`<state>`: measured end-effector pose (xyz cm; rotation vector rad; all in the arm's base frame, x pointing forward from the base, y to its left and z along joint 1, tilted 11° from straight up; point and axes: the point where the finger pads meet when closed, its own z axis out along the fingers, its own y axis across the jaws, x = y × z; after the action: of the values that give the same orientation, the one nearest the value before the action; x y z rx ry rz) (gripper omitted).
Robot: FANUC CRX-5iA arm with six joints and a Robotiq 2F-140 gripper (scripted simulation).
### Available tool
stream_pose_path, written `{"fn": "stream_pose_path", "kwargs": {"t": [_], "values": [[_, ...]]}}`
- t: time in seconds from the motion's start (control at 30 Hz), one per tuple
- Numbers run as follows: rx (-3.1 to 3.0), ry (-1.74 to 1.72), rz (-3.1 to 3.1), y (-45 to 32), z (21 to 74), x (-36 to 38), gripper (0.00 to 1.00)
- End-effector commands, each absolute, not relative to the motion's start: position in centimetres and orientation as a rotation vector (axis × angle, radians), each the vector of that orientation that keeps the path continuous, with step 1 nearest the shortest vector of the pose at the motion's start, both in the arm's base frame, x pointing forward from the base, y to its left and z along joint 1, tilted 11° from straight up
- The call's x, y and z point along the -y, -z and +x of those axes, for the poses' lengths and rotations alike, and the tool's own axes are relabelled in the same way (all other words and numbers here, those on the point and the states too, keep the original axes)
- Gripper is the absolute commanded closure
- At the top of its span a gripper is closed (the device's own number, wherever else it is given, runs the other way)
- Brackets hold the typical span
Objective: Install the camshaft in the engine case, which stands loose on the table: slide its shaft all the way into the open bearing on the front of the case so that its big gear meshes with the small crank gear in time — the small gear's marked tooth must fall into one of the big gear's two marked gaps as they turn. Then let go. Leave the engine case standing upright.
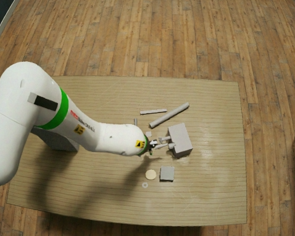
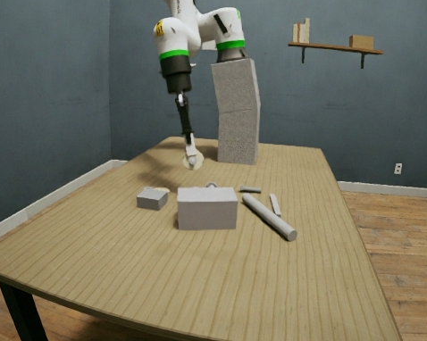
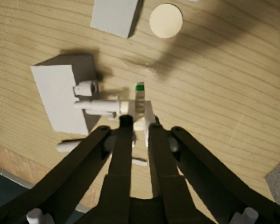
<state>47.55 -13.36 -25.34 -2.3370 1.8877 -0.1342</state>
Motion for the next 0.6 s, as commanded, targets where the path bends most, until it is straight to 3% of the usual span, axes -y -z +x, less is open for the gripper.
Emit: {"fn": "stream_pose_path", "kwargs": {"t": [0.0, 0.57], "values": [[-1.919, -0.207, -2.447, 25.4, 47.7, 13.4, 0.86], [-1.918, -0.207, -2.447, 28.2, 47.8, 14.0, 0.86]]}}
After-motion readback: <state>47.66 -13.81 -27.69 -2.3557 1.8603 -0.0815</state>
